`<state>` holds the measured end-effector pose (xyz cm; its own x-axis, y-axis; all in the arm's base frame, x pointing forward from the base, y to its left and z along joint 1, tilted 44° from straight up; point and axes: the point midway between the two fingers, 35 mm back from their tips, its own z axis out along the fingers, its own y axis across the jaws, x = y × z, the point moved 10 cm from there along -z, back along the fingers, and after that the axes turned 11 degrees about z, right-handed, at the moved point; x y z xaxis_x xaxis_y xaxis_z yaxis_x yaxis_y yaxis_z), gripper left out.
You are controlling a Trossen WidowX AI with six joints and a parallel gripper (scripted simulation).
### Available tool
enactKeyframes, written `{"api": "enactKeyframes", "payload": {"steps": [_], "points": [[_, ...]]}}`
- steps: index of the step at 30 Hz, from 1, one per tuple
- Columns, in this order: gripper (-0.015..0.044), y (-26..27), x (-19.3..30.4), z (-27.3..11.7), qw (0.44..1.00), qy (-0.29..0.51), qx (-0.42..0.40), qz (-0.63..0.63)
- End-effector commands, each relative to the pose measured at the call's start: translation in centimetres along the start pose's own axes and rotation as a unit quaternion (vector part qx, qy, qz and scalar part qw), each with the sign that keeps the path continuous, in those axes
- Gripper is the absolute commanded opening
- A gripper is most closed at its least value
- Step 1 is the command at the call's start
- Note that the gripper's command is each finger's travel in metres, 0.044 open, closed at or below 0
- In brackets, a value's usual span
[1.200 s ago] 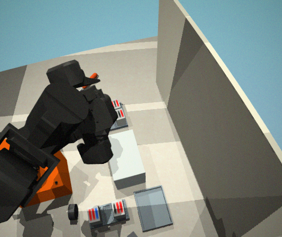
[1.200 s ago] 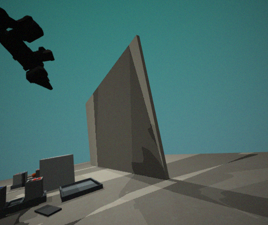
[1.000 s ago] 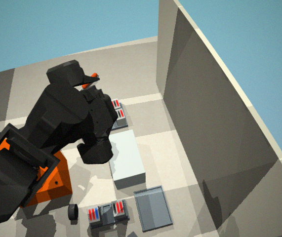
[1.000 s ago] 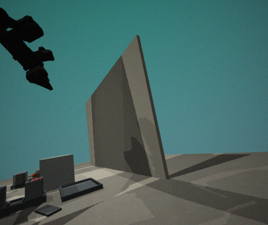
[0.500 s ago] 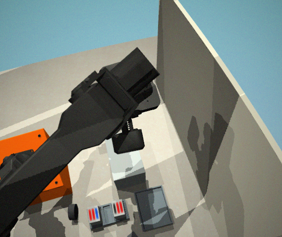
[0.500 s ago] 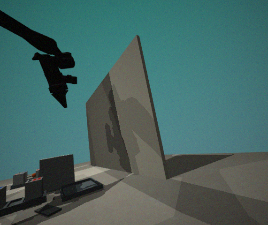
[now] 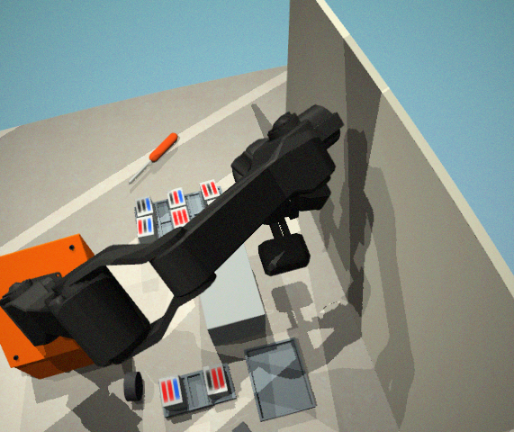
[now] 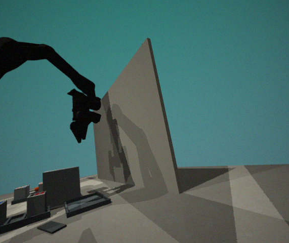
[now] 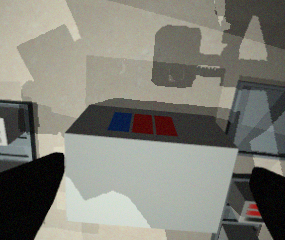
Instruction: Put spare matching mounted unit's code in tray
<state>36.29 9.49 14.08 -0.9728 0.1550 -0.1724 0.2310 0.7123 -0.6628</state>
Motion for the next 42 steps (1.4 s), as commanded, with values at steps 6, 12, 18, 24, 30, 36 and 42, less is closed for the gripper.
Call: {"api": "enactKeyframes", "payload": {"steps": [6,12,18,24,30,36,42], "points": [[0.044,0.0,-0.4,-0.3,1.0,-0.006,0.005,0.003],[0.044,0.0,-0.4,-0.3,1.0,-0.006,0.005,0.003],[0.044,-5.8,1.8,0.6,0.99,0.009,-0.007,0.143],[0.044,-11.9,6.1,2.0,0.94,0.014,-0.009,0.34],[0.044,-15.9,11.5,3.7,0.846,0.005,-0.004,0.533],[0.044,-17.7,17.1,5.8,0.718,-0.007,0.003,0.696],[0.044,-17.8,17.8,6.0,0.702,-0.009,0.004,0.712]]}}
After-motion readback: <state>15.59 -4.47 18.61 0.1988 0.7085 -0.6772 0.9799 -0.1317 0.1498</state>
